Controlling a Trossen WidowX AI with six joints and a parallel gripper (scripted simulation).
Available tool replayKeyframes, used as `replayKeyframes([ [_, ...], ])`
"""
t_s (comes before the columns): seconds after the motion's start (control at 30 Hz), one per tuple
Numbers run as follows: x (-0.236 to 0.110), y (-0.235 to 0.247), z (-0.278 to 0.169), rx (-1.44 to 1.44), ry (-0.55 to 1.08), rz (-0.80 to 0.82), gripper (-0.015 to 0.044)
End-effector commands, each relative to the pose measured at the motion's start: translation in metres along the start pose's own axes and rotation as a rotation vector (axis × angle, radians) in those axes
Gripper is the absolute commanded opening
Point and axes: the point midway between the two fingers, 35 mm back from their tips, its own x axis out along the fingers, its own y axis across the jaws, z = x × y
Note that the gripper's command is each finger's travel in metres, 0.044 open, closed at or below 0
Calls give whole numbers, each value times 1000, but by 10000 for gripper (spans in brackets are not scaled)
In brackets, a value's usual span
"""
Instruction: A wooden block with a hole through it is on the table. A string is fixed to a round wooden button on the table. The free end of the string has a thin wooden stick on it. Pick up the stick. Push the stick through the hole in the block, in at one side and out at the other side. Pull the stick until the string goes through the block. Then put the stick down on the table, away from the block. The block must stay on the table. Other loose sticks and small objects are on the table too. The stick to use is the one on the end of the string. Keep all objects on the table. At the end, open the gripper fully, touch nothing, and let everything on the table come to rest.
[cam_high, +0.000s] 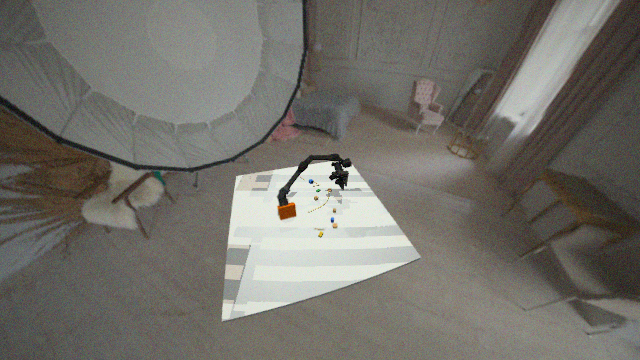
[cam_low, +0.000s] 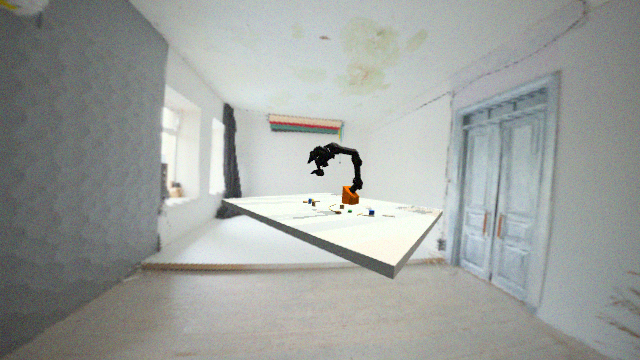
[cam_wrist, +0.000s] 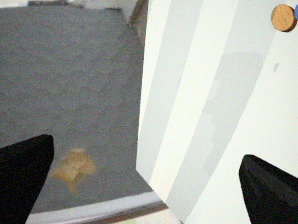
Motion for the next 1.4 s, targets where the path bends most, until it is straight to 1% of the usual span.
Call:
replayKeyframes([
  [0.0,0,0,0,0,0,0,426],
  [0.03,0,0,0,0,0,0,440],
  [0.1,0,-4,1,-69,4,-14,440],
  [0.23,-2,-27,5,-467,42,-92,440],
  [0.37,-5,-51,11,-882,114,-159,440],
  [0.57,-10,-86,24,-1495,279,-221,440],
  [0.73,-16,-115,37,-1993,469,-218,440],
  [0.83,-19,-132,47,-2268,603,-187,440],
  [1.07,-26,-160,65,-2697,867,-71,440],
  [1.23,-31,-177,78,-2980,1068,81,440],
  [1.37,-35,-190,90,-3184,1238,254,440],
])
